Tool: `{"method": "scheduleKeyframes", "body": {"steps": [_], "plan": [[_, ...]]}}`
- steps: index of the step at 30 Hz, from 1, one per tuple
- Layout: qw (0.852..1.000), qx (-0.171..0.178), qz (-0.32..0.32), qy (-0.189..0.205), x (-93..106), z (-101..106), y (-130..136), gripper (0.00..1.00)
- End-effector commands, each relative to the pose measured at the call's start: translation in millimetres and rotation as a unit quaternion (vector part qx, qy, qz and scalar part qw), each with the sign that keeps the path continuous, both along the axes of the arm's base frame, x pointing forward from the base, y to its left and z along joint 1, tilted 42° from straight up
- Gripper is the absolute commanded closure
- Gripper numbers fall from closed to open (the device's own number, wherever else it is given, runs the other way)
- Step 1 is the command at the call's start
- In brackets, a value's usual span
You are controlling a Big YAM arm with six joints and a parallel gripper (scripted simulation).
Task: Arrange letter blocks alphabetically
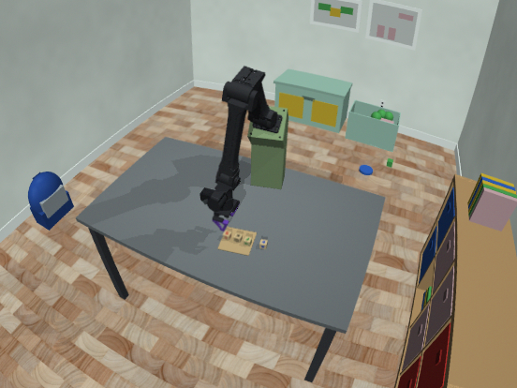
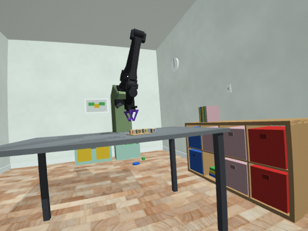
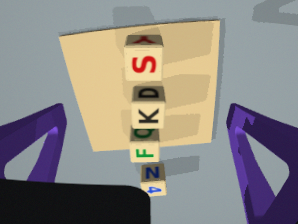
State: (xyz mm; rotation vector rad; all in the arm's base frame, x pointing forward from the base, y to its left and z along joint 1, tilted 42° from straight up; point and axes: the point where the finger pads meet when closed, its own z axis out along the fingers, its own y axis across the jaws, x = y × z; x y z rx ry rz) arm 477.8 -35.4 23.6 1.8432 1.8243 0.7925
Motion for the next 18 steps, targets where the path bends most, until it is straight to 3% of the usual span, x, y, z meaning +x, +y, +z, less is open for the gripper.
{"method": "scheduleKeyframes", "body": {"steps": [1,18], "plan": [[1.000,-0.005,-0.004,-0.009,-6.5,15,-8,0.00],[1.000,-0.005,-0.003,-0.010,-56.1,69,-14,0.00]]}}
